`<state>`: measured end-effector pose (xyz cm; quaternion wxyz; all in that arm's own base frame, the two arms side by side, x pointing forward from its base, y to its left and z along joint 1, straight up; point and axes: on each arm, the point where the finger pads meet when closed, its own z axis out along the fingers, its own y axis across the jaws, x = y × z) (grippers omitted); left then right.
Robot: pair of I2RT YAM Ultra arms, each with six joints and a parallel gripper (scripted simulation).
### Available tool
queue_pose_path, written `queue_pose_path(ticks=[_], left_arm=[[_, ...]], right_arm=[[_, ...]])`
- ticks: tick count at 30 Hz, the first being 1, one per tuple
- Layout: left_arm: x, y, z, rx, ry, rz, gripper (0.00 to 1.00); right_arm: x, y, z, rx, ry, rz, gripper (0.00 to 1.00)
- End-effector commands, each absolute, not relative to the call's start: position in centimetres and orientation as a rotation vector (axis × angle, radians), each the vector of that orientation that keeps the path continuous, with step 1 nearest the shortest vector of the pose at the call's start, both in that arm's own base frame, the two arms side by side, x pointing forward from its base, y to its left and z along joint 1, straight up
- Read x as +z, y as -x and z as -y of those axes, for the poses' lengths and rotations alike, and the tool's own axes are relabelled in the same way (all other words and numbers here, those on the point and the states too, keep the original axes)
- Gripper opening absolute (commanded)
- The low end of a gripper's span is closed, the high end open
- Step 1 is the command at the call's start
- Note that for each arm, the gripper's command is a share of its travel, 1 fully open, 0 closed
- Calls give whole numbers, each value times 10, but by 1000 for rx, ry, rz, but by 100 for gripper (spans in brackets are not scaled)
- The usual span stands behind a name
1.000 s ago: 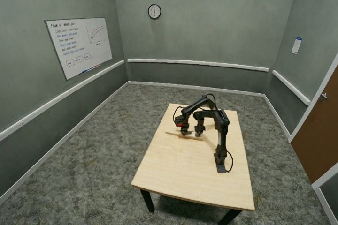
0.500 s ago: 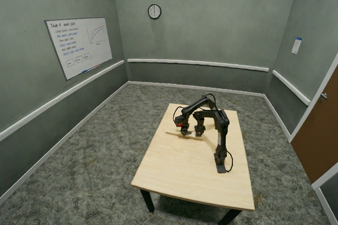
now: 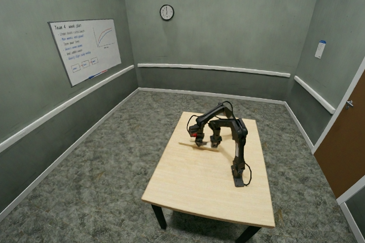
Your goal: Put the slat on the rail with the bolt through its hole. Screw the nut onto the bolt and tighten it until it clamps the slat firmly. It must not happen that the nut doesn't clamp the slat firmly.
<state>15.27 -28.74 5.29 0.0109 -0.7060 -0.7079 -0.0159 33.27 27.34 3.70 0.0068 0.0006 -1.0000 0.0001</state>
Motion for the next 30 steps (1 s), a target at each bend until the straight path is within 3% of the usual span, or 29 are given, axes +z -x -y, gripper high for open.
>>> queue_pose_path(ticks=[1, 19, 23, 30], left_arm=[[76, -155, 291, -22, 2220, 2225, 34], [106, -154, 290, 5, 2227, 2232, 34], [56, -152, 287, -49, 2204, 2210, 34], [56, -152, 287, -49, 2204, 2210, 34]], right_arm=[[42, -335, -274, -11, -8, 3140, 72], [42, -335, -274, -11, -8, 3140, 72], [42, -335, -274, -11, -8, 3140, 72], [42, -335, -274, -11, -8, 3140, 72]])
